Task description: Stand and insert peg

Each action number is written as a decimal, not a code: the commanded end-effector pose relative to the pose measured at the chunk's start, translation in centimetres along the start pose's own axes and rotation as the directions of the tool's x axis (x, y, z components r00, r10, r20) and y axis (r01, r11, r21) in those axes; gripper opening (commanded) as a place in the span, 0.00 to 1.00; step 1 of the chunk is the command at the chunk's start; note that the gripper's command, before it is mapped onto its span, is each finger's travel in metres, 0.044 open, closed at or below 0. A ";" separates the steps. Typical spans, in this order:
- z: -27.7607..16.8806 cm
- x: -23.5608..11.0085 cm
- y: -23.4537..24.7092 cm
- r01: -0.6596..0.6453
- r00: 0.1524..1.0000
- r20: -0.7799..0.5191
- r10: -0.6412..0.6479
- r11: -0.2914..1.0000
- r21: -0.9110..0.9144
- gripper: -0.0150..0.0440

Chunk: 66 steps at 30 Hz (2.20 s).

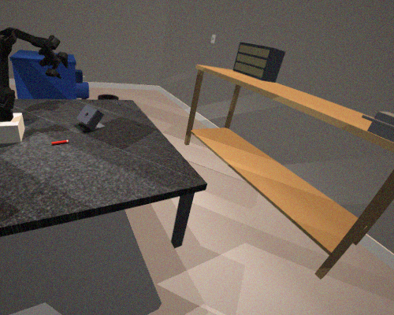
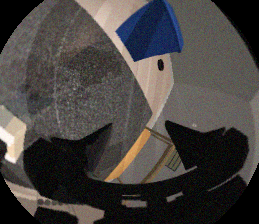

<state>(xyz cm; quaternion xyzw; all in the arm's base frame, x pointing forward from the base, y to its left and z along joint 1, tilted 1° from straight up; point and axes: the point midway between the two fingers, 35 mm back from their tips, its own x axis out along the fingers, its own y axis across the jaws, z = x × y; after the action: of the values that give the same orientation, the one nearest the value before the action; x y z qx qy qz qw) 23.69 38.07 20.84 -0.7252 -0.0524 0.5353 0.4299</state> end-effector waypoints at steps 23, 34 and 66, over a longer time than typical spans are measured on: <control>-19.1 1.0 12.2 -0.102 0.926 -0.198 0.321 0.720 0.687 1.00; -24.9 -0.8 18.9 -0.024 0.870 -0.204 0.449 0.451 0.892 1.00; -30.7 -9.4 38.1 0.386 0.741 -0.021 0.671 -0.401 0.831 1.00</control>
<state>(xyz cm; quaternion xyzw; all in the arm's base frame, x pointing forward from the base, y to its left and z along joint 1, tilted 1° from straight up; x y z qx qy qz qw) 31.66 -6.67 4.36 -0.1946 0.6507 0.1444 0.7197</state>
